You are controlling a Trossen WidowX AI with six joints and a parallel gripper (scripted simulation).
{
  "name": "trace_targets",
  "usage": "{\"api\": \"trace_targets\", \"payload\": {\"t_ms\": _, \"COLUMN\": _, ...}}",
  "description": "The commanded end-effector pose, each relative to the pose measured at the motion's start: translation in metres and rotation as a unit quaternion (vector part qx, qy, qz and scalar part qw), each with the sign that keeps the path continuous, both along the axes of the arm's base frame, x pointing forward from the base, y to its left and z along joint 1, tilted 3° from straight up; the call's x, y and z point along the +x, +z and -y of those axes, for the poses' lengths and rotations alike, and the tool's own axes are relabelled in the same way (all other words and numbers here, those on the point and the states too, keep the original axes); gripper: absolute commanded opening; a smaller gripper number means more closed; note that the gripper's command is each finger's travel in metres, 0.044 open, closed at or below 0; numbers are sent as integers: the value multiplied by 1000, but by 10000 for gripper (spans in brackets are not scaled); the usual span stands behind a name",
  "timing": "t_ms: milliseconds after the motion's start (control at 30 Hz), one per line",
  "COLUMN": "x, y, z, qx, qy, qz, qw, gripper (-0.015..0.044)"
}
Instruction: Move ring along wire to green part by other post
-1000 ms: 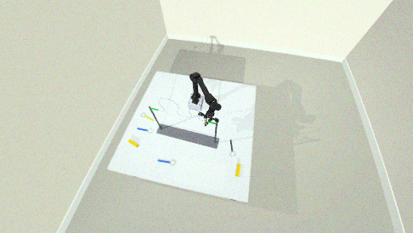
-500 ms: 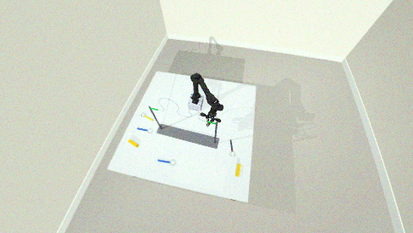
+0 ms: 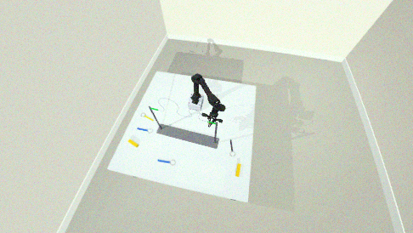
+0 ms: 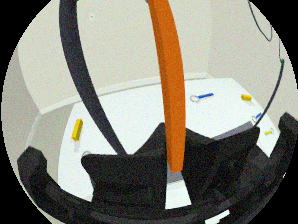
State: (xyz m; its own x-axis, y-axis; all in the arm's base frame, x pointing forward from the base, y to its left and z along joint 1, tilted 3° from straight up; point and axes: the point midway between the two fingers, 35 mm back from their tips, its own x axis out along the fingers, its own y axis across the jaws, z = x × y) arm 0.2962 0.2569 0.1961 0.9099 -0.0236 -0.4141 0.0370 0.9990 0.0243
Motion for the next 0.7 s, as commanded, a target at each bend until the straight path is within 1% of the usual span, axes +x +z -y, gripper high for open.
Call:
{"api": "trace_targets", "payload": {"t_ms": 0, "x": 1, "y": 1, "z": -4, "qx": 1, "qy": -2, "qz": 1, "qw": 1000, "gripper": -150}}
{"api": "trace_targets", "payload": {"t_ms": 267, "x": 0, "y": 0, "z": -9, "qx": 1, "qy": -2, "qz": 1, "qw": 1000, "gripper": -150}}
{"api": "trace_targets", "payload": {"t_ms": 667, "x": 0, "y": -15, "z": -11, "qx": 1, "qy": -2, "qz": 1, "qw": 1000, "gripper": -150}}
